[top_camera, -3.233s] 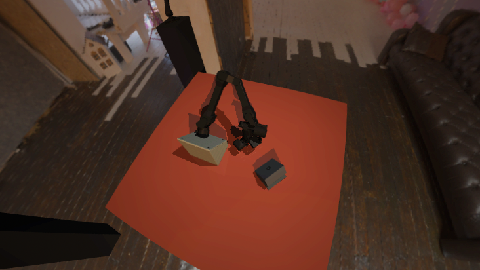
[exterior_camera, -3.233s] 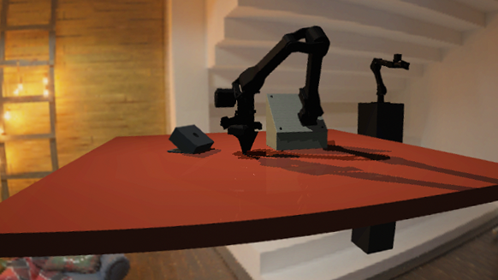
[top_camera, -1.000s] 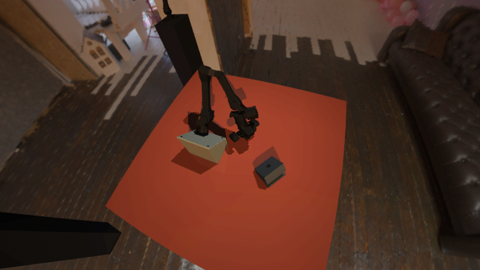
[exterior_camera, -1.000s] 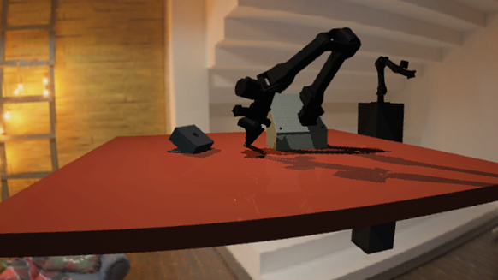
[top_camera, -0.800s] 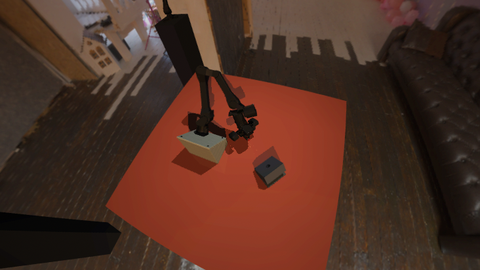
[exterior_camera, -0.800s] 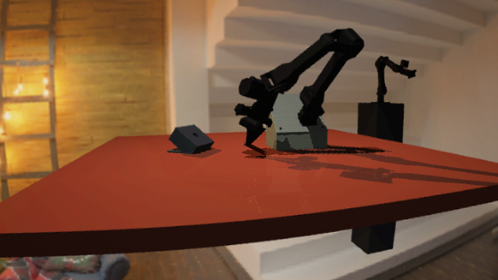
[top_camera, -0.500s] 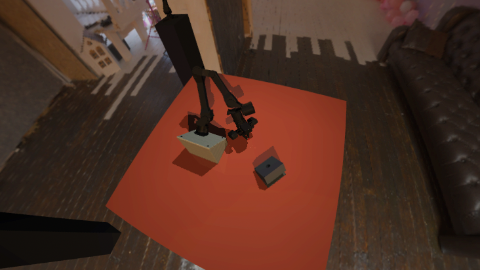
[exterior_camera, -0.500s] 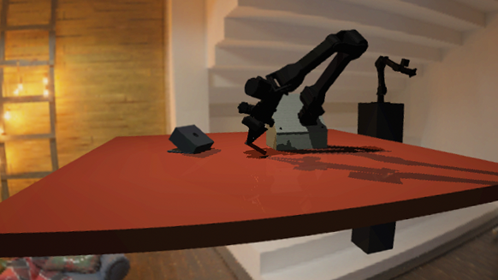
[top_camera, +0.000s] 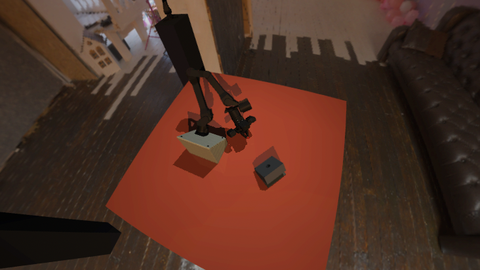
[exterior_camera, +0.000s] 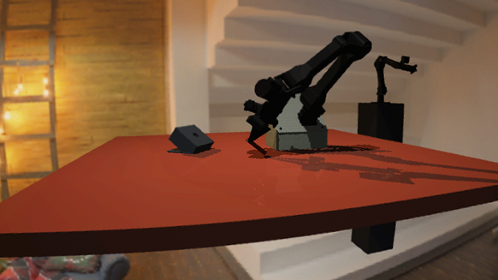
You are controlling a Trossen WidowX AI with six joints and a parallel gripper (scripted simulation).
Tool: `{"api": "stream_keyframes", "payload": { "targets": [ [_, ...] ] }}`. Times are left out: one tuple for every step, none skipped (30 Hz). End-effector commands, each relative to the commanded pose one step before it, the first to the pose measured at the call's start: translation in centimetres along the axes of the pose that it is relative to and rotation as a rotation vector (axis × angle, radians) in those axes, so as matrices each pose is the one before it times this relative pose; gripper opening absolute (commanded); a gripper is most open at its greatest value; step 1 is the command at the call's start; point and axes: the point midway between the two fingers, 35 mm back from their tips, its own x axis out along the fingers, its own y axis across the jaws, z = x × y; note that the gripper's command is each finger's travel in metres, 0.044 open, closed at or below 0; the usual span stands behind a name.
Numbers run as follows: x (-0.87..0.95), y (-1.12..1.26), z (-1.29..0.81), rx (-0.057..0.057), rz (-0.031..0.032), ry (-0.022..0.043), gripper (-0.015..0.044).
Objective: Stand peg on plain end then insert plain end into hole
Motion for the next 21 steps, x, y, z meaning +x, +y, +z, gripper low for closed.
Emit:
{"api": "stream_keyframes", "payload": {
  "targets": [
    [-0.236,-0.165,-0.119,0.0056,-0.0018,-0.04014,0.005],
    [-0.06,0.0,-0.032,0.0001,0.00002,-0.00865,0.005],
    [-0.06,0.0,-0.032,0.0001,0.00002,-0.00865,0.005],
    [-0.06,0.0,-0.032,0.0001,0.00002,-0.00865,0.005],
    [-0.06,0.0,-0.032,0.0001,0.00002,-0.00865,0.005],
    [-0.06,0.0,-0.032,0.0001,0.00002,-0.00865,0.005],
    [-0.06,0.0,-0.032,0.0001,0.00002,-0.00864,0.005],
    [-0.06,0.0,-0.032,0.0001,0.00002,-0.00864,0.005],
    [-0.06,0.0,-0.032,0.0001,0.00002,-0.00864,0.005],
    [-0.06,0.0,-0.032,0.0001,0.00002,-0.00864,0.005],
    [-0.06,0.0,-0.032,0.0001,0.00002,-0.00864,0.005],
    [-0.06,0.0,-0.032,0.0001,0.00002,-0.00864,0.005],
    [-0.06,0.0,-0.032,0.0001,0.00002,-0.00864,0.005],
    [-0.06,0.0,-0.032,0.0001,0.00002,-0.00864,0.005],
    [-0.06,0.0,-0.032,0.0001,0.00001,-0.00864,0.005],
    [-0.06,0.0,-0.032,0.0001,0.00001,-0.00863,0.005],
    [-0.06,0.0,-0.032,0.0001,0.00001,-0.00863,0.005],
    [-0.06,0.0,-0.032,0.0001,0.00001,-0.00863,0.005],
    [-0.06,0.0,-0.032,0.0001,0.00001,-0.00863,0.005],
    [-0.06,-0.001,-0.032,0.0001,0.00001,-0.00863,0.005],
    [-0.06,-0.001,-0.032,0.0001,0.00001,-0.00863,0.005]
  ]
}}
